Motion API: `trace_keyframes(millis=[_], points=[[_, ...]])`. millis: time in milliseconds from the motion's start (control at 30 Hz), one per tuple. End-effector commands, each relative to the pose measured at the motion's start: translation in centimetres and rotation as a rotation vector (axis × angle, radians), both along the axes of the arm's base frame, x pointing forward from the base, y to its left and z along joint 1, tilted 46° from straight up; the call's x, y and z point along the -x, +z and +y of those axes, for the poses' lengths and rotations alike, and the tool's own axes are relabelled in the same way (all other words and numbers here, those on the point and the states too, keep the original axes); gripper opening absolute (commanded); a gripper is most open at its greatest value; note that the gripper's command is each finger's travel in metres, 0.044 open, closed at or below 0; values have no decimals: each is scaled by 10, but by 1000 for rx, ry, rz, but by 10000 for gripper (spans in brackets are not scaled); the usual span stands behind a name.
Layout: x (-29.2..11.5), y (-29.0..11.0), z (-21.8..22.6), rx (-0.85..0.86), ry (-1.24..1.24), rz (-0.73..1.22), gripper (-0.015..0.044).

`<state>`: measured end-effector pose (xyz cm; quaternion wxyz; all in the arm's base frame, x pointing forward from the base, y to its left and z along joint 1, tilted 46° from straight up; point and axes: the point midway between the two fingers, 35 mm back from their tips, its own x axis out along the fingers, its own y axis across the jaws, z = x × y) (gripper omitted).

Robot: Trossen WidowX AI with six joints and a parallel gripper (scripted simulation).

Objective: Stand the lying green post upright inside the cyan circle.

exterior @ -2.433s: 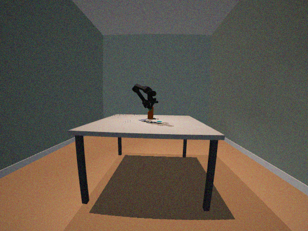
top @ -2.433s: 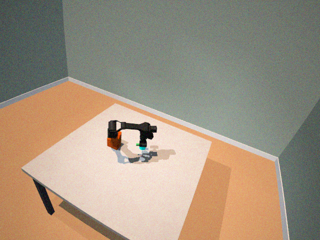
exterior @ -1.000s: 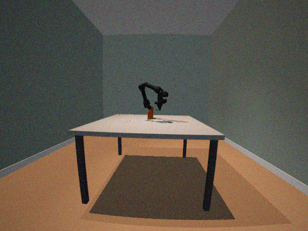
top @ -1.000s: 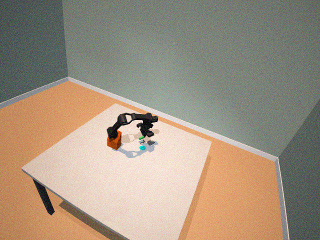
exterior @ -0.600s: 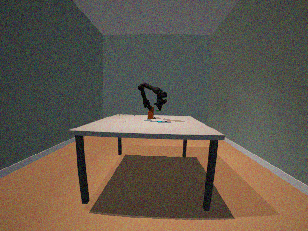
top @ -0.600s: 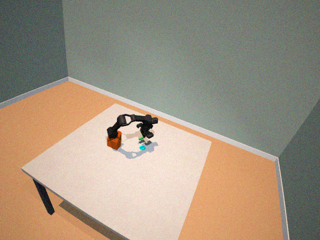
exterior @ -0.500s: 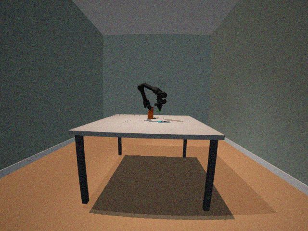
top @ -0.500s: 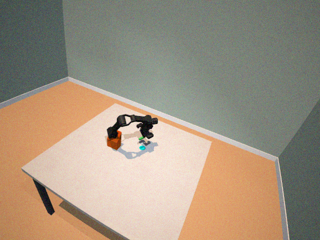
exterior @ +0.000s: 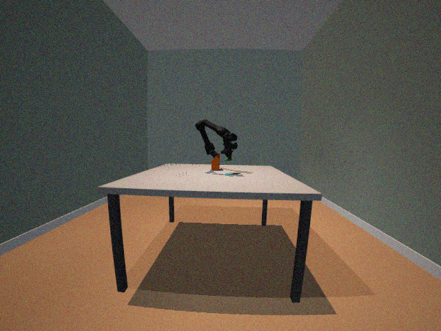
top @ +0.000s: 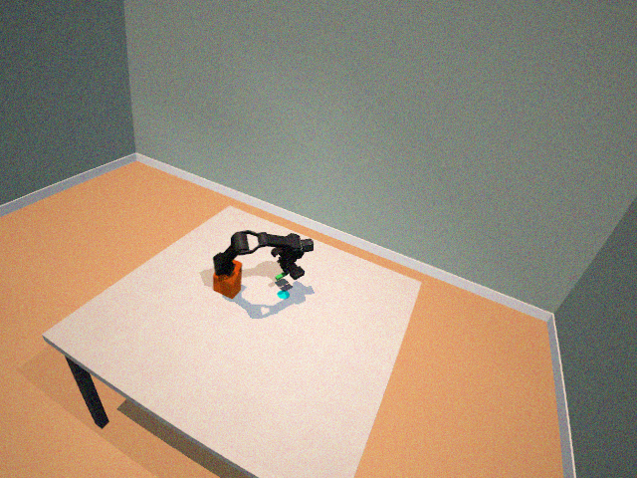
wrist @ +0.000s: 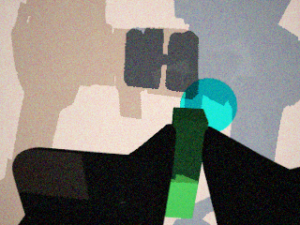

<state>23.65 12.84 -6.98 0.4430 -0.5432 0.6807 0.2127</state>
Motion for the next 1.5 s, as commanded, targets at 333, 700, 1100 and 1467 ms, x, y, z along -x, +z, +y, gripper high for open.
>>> trace_keyframes(millis=[333, 700, 1100, 1467], points=[[4, -7, -6, -95, -19, 31, 23], [5, -12, -8, -174, -29, 43, 23], [6, -16, -10, -261, -35, 50, 23], [6, -19, -11, -341, -35, 51, 23]])
